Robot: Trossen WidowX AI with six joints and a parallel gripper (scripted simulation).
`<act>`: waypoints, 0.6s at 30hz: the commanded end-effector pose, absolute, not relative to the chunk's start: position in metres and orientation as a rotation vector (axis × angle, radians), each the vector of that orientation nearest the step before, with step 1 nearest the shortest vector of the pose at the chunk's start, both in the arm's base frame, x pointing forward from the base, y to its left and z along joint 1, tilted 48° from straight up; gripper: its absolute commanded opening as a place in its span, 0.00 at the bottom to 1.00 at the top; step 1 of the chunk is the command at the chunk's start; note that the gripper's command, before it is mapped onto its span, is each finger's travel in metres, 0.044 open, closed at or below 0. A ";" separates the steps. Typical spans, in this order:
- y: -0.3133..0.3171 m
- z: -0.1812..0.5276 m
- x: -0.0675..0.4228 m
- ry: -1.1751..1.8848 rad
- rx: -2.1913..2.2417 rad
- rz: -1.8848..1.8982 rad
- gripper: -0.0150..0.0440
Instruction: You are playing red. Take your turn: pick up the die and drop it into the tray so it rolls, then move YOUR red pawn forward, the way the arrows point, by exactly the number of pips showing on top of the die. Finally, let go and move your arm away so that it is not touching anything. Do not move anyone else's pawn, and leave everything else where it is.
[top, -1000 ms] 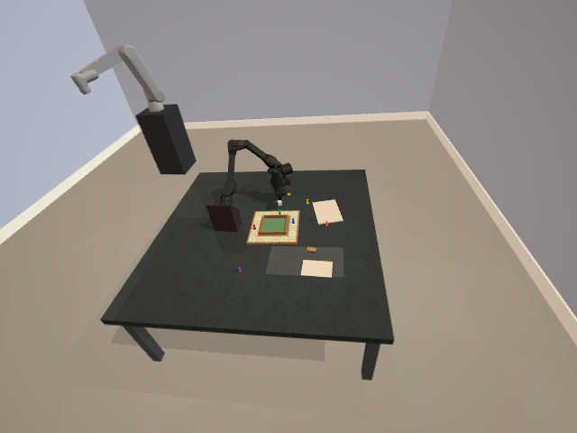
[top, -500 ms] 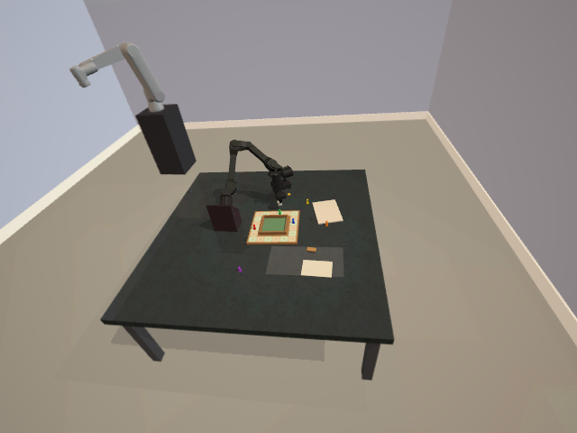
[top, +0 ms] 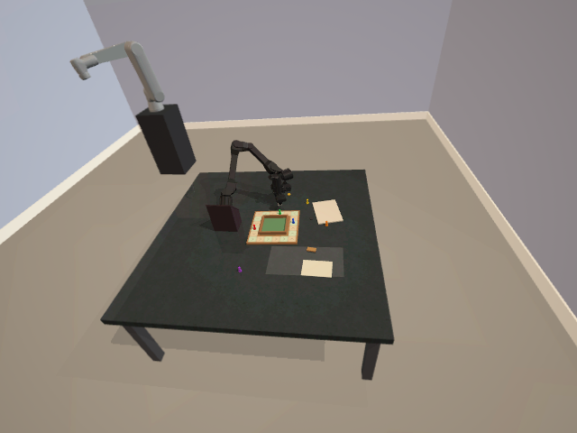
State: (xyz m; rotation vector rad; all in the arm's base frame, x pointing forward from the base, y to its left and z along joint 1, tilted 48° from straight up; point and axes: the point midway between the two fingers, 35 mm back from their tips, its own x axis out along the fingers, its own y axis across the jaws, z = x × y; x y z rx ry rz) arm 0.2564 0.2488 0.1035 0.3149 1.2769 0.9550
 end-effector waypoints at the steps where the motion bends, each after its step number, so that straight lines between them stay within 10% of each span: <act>1: 0.249 0.101 0.257 1.284 0.317 0.948 0.50; 18: 0.218 0.127 0.262 1.288 0.304 0.941 0.25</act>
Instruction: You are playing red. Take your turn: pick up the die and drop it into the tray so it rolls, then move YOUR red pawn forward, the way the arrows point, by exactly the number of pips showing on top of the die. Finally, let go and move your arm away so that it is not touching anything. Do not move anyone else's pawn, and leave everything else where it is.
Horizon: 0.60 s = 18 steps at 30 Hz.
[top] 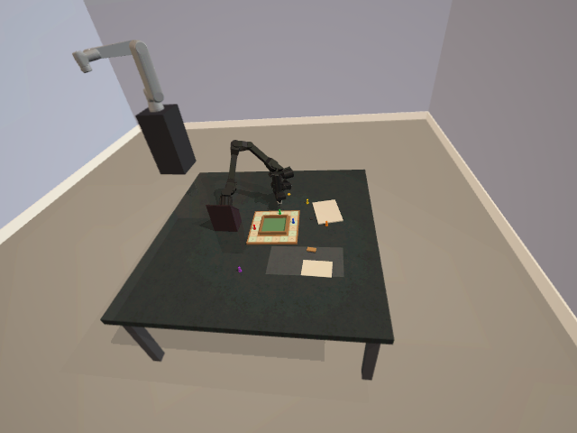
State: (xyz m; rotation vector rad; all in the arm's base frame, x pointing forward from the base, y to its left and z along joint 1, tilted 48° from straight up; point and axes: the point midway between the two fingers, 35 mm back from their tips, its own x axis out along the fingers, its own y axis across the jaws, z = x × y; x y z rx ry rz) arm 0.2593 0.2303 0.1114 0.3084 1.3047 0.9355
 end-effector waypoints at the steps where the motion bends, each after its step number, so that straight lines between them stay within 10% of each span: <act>1: 0.213 0.131 0.262 1.289 0.303 0.941 0.25; 18: 0.159 0.181 0.254 1.299 0.328 0.928 0.25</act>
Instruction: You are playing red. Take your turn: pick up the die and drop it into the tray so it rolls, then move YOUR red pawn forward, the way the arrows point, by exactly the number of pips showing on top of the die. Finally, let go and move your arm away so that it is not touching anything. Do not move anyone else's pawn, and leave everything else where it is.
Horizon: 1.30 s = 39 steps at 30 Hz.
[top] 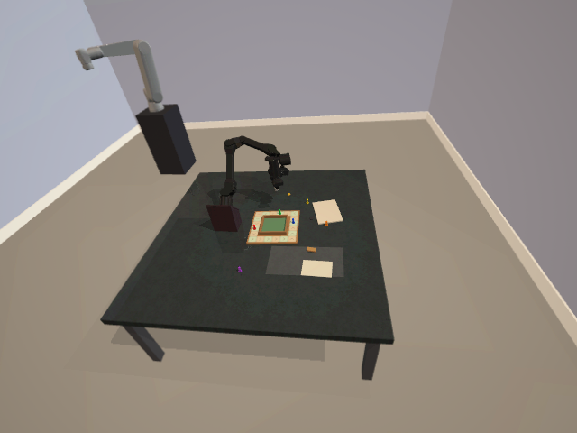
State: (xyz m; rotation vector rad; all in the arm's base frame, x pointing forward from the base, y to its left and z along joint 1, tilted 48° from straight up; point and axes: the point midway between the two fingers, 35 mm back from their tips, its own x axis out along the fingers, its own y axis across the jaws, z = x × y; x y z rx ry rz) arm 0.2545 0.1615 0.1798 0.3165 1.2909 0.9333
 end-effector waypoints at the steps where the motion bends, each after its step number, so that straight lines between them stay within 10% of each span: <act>1: 0.157 0.178 0.255 1.313 0.349 0.909 0.25; 39: 0.072 0.043 0.288 1.751 1.308 -0.099 0.25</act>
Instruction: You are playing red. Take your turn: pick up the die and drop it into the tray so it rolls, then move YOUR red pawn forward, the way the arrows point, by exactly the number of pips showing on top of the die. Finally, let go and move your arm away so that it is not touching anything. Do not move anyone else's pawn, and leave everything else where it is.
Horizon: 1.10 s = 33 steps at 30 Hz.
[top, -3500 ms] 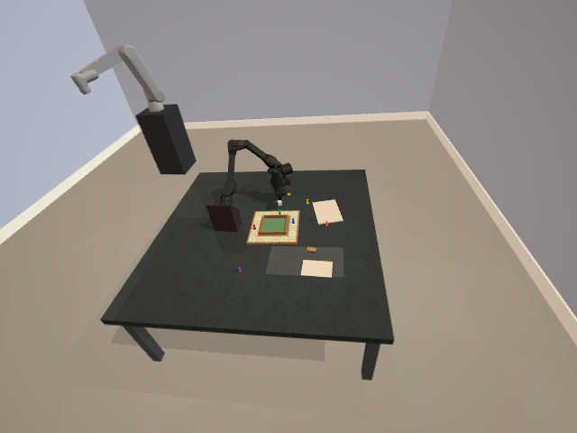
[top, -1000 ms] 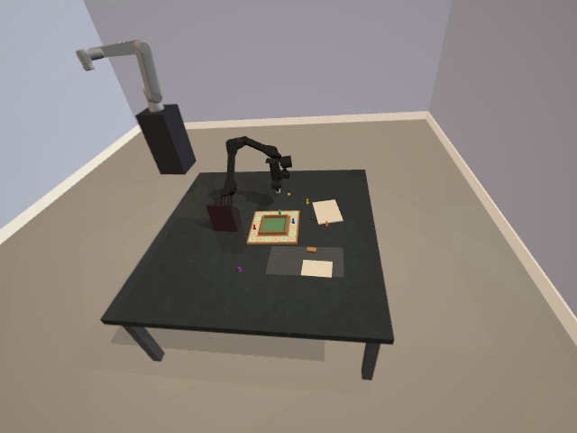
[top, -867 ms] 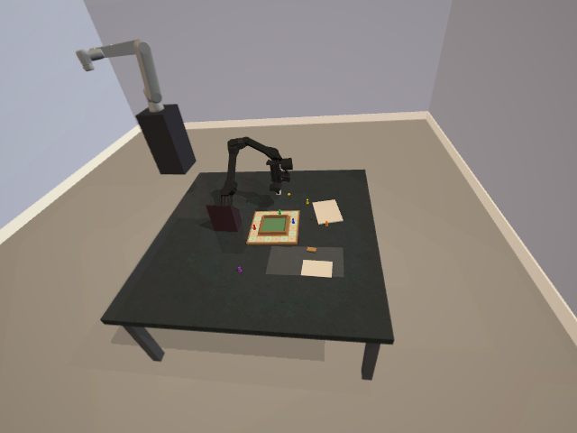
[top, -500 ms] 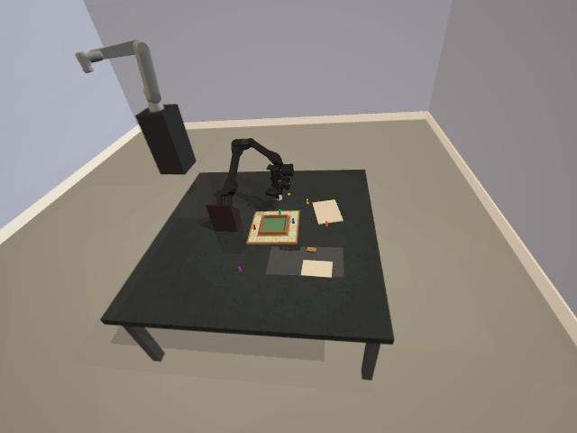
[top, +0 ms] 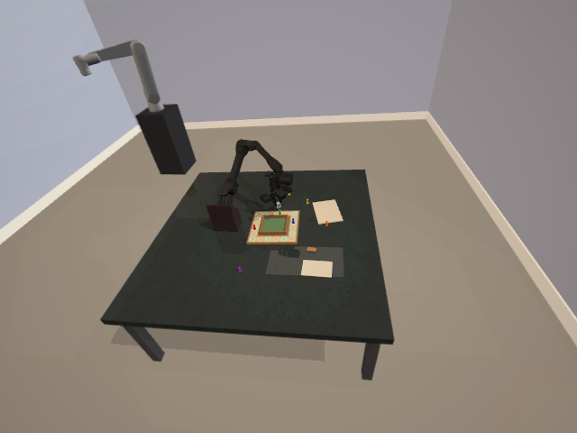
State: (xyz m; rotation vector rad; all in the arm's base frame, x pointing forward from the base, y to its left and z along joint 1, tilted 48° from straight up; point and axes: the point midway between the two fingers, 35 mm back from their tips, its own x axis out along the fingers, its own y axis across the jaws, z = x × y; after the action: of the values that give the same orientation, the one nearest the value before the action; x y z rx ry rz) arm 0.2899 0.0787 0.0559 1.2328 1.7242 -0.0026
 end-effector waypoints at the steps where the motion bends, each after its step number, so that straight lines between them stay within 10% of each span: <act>1: 0.070 0.040 0.288 1.756 1.333 -0.129 0.25; 33: 0.042 -0.022 0.264 1.707 1.488 -0.879 0.25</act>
State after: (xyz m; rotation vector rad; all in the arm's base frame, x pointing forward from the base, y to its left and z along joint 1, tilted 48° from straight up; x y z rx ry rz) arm 0.2657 0.0412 -0.0210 1.5605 1.7563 -0.8119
